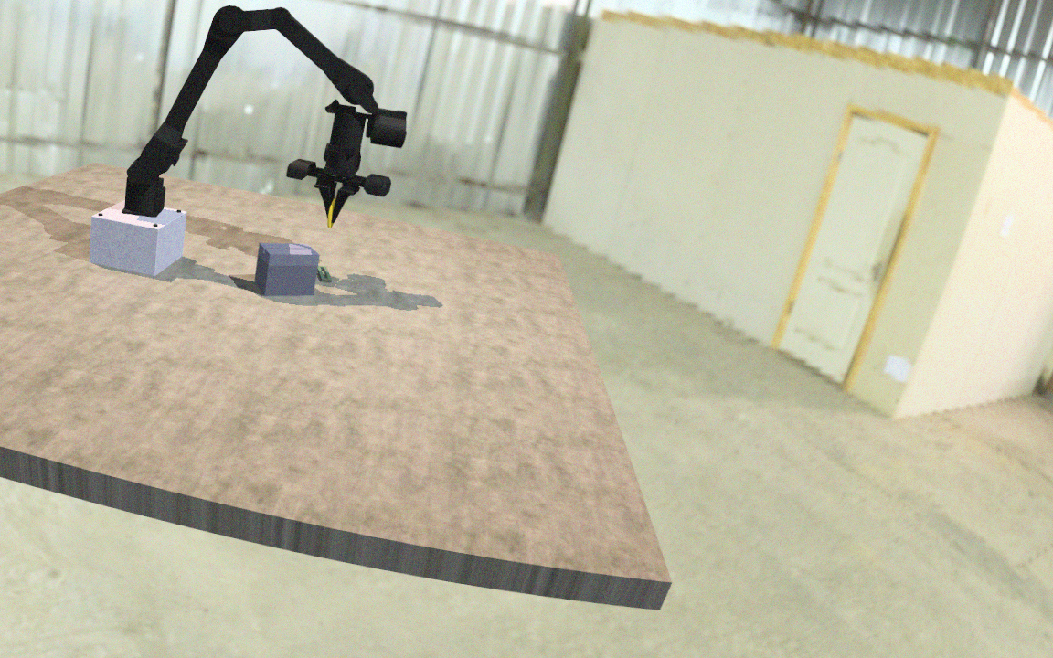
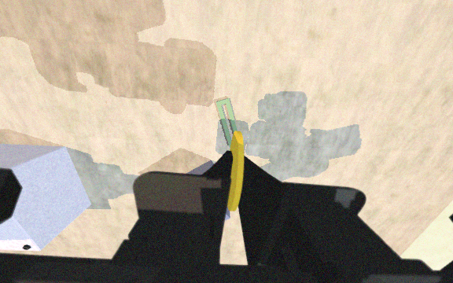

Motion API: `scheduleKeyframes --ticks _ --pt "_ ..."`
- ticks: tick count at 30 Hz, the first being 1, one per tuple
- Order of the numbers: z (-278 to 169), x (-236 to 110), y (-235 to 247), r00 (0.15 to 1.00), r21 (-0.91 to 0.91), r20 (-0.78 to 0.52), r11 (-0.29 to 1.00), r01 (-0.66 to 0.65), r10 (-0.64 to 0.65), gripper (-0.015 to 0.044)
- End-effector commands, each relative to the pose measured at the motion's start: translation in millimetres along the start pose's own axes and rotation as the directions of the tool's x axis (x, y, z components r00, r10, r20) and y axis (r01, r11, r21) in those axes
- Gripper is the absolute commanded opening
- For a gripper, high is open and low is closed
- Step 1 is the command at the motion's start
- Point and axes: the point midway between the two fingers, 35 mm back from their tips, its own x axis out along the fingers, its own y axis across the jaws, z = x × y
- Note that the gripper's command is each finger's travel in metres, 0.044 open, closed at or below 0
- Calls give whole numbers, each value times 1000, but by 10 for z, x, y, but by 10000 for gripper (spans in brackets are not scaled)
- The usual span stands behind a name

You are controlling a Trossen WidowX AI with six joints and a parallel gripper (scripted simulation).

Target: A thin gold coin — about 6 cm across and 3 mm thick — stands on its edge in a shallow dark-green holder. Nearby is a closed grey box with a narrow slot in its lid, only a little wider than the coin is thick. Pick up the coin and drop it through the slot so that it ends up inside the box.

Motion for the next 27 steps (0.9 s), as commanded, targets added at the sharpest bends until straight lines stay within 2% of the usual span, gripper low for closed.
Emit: scheduleKeyframes --ticks 1,9,17,24,27 --pt "-16 3 18 1000 140 -6 990 -1 2 0" --pt "-26 3 35 1000 400 -6 917 0 2 0" --pt "-34 3 53 1000 625 -6 780 2 2 0" --pt "-41 4 69 1000 781 -6 624 3 3 0" --pt "-42 4 70 1000 794 -6 608 3 3 0"
